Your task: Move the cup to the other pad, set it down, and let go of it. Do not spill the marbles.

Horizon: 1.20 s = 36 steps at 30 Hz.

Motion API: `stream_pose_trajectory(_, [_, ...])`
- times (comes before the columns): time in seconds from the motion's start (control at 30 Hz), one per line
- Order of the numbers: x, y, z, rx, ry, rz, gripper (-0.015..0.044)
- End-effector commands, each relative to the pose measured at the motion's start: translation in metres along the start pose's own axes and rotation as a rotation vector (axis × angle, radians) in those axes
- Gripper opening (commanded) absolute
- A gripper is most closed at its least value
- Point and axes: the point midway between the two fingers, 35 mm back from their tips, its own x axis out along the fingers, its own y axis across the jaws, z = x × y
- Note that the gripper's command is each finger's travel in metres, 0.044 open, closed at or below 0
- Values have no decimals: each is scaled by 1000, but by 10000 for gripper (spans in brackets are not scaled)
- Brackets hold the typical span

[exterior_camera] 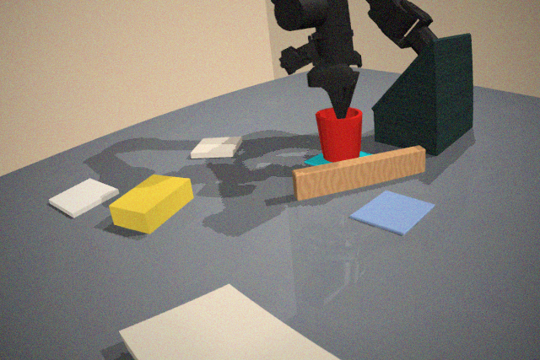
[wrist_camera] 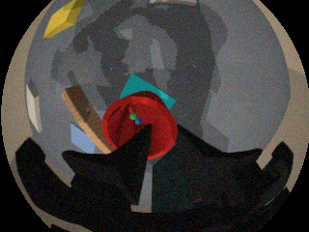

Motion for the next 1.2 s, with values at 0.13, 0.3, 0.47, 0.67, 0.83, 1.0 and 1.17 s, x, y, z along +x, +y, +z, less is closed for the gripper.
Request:
stream_pose_trajectory(0.13, [-9, 1, 0, 4, 1, 4, 128])
stream_pose_trajectory(0.3, [-14, 2, 0, 3, 1, 3, 128])
stream_pose_trajectory(0.47, [-20, 2, 0, 3, 1, 3, 128])
stream_pose_trajectory(0.67, [-26, 2, 0, 2, 0, 2, 128])
stream_pose_trajectory(0.83, [-32, 1, -1, 2, -2, 1, 128])
stream_pose_trajectory(1.0, [-32, 0, -1, -3, -5, -2, 154])
stream_pose_trajectory(1.17, [-32, 0, -1, -3, -5, -2, 285])
